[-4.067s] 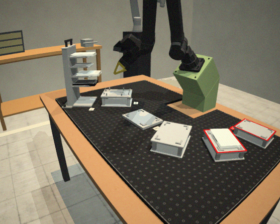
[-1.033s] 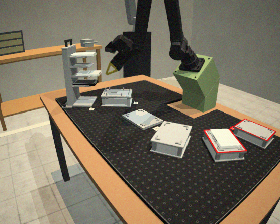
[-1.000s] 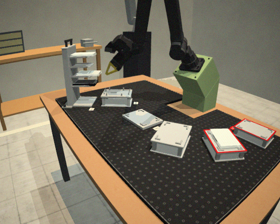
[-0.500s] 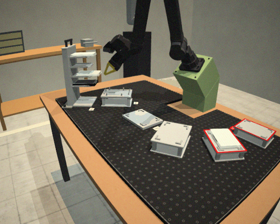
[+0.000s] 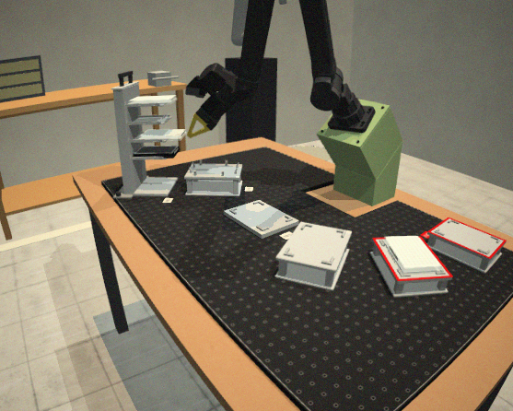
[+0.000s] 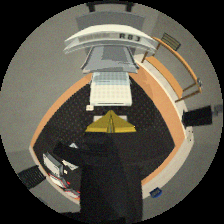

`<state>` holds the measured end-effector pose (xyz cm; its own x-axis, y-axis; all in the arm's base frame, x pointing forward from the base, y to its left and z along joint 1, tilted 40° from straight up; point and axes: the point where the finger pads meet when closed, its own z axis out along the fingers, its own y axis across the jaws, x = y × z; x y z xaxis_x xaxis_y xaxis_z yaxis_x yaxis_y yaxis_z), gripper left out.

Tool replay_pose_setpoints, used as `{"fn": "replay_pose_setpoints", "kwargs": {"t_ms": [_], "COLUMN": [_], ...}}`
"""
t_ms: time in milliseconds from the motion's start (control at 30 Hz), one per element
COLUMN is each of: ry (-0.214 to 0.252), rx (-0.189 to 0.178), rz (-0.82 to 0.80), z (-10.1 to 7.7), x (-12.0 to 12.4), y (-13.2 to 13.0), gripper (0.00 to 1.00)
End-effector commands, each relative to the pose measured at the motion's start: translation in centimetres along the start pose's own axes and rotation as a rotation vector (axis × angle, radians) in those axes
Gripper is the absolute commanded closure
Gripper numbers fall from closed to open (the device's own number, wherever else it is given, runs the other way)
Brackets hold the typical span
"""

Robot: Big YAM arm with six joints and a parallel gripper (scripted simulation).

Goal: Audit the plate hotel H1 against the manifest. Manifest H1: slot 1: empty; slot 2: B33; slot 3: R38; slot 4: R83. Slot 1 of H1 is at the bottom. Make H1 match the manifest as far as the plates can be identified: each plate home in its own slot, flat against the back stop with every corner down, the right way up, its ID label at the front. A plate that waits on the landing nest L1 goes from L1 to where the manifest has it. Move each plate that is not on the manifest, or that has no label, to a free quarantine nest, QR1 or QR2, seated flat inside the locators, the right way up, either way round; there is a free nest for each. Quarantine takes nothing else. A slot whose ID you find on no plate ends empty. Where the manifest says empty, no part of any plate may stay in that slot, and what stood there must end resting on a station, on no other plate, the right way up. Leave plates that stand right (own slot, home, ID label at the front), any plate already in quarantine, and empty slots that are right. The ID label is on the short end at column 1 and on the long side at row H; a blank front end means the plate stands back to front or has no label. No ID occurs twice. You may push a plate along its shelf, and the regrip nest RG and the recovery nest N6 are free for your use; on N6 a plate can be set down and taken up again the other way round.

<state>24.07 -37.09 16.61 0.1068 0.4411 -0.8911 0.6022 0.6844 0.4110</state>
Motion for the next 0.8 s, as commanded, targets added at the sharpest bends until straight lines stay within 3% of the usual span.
{"fn": "replay_pose_setpoints", "kwargs": {"t_ms": [0, 767], "ry": [-0.013, -0.014], "rx": [-0.012, -0.012], "rz": [0.000, -0.001], "z": [1.1, 2.1], "x": [-1.4, -2.5], "y": [0.4, 0.4], "gripper": [1.00, 1.00]}}
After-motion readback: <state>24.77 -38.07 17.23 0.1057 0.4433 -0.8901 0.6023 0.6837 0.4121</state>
